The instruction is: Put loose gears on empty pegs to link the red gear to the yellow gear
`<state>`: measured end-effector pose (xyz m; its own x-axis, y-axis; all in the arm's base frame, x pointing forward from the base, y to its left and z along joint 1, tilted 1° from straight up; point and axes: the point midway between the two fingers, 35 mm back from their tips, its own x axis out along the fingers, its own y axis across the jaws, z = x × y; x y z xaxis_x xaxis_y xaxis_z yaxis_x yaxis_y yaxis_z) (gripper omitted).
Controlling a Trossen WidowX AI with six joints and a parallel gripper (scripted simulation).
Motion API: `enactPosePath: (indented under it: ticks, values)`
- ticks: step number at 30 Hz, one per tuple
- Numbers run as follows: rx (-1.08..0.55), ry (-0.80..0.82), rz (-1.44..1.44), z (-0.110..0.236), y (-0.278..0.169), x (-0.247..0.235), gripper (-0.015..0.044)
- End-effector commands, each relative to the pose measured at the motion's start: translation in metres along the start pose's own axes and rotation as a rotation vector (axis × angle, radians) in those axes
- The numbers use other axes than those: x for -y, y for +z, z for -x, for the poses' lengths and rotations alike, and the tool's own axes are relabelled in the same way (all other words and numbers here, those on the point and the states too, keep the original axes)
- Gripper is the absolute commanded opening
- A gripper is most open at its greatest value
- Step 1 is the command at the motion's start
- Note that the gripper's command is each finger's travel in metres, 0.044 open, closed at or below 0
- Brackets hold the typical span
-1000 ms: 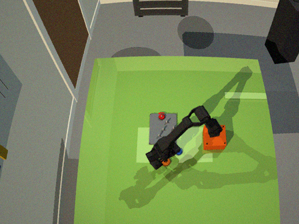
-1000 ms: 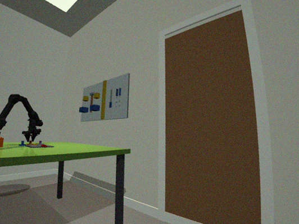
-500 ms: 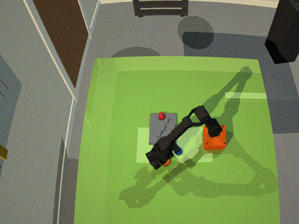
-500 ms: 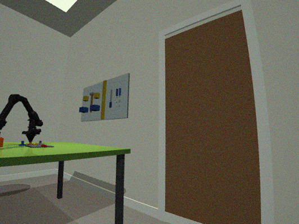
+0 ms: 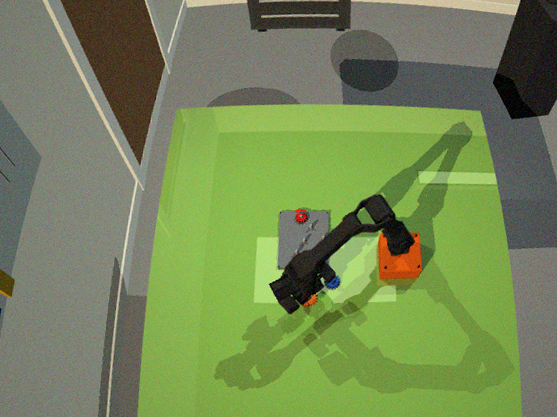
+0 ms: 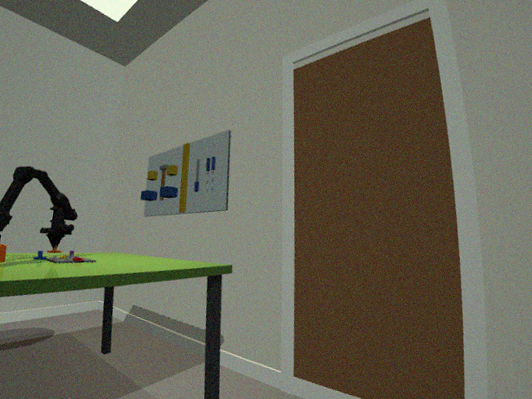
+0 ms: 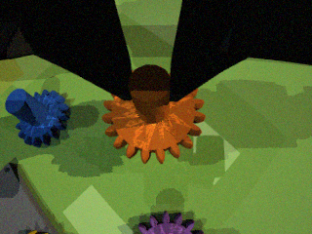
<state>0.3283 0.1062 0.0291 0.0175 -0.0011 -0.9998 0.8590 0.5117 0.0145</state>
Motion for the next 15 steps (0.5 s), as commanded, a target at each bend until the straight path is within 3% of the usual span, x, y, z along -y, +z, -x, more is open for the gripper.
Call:
enactPosePath:
  ticks: [1,15]
  values:
    - [0.006,0.013,-0.003,0.015,0.001,-0.003,0.0000]
    - [0.006,0.013,-0.003,0.058,-0.001,-0.002,0.0000]
